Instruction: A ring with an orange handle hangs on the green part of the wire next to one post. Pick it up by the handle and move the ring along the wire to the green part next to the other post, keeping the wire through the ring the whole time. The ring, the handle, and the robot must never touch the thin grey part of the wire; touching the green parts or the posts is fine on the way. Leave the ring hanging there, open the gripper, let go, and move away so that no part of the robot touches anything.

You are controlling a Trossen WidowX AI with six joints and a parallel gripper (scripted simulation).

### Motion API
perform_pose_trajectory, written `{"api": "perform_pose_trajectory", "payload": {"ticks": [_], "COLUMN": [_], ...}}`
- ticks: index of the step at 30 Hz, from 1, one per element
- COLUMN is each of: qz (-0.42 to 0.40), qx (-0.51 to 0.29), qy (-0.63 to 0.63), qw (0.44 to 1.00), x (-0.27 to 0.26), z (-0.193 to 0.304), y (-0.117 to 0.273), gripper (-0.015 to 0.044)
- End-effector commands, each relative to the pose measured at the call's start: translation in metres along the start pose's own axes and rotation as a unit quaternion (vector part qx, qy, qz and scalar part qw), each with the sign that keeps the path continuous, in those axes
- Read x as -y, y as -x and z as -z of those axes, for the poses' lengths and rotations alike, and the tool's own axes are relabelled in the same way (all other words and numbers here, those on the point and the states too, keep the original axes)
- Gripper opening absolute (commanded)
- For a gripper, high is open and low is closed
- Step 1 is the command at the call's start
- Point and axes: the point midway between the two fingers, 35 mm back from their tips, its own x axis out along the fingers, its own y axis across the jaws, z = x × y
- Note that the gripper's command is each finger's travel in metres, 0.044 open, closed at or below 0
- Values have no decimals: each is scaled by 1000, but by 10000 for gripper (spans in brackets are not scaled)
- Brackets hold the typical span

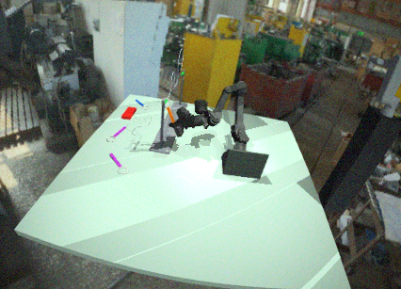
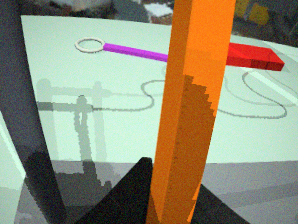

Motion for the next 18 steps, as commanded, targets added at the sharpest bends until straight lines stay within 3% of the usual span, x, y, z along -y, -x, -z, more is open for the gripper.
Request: {"api": "perform_pose_trajectory", "payload": {"ticks": [1,16,18], "qz": [-2,-2,0], "qx": [0,0,0], "qy": [3,3,0], "qw": [1000,1000,1000], "x": [-1,-1,0], "z": [1,1,0], "y": [0,0,0], "gripper": [-150,-150,-97]}}
